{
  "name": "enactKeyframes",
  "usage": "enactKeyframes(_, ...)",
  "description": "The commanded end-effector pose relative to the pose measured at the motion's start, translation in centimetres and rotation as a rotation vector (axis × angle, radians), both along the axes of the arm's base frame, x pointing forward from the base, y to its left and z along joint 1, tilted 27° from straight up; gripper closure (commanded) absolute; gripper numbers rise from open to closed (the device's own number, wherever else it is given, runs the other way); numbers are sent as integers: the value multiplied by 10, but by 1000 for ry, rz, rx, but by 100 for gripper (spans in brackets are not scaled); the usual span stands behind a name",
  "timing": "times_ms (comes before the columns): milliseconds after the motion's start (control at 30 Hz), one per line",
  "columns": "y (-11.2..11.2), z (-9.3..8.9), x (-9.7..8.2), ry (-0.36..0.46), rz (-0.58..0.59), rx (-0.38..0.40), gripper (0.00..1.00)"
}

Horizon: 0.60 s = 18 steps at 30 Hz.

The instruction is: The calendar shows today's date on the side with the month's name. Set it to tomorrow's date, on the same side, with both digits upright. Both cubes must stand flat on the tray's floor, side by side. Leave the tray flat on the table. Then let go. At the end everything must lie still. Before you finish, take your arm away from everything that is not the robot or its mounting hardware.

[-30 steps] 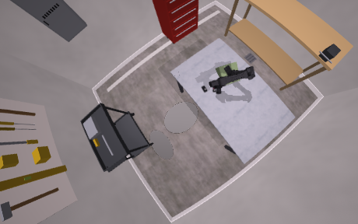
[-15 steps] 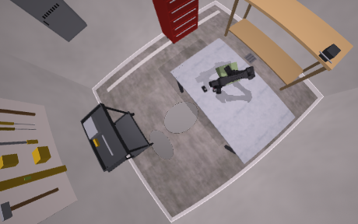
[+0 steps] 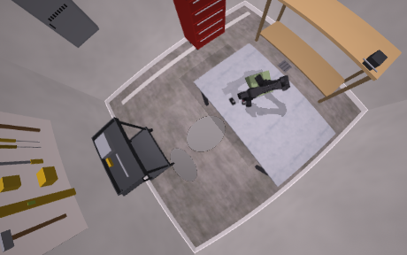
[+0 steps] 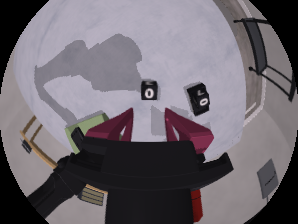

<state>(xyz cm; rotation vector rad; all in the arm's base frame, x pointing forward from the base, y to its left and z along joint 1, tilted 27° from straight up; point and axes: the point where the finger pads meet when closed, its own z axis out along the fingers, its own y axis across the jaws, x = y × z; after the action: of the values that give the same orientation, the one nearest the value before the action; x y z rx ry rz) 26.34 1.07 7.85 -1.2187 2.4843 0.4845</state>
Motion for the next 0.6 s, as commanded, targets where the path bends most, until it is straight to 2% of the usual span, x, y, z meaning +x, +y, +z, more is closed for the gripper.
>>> enactKeyframes(0,-1,1,2,-8,-4,-1,55)
enactKeyframes(567,8,-16,5,-8,-4,-1,55)
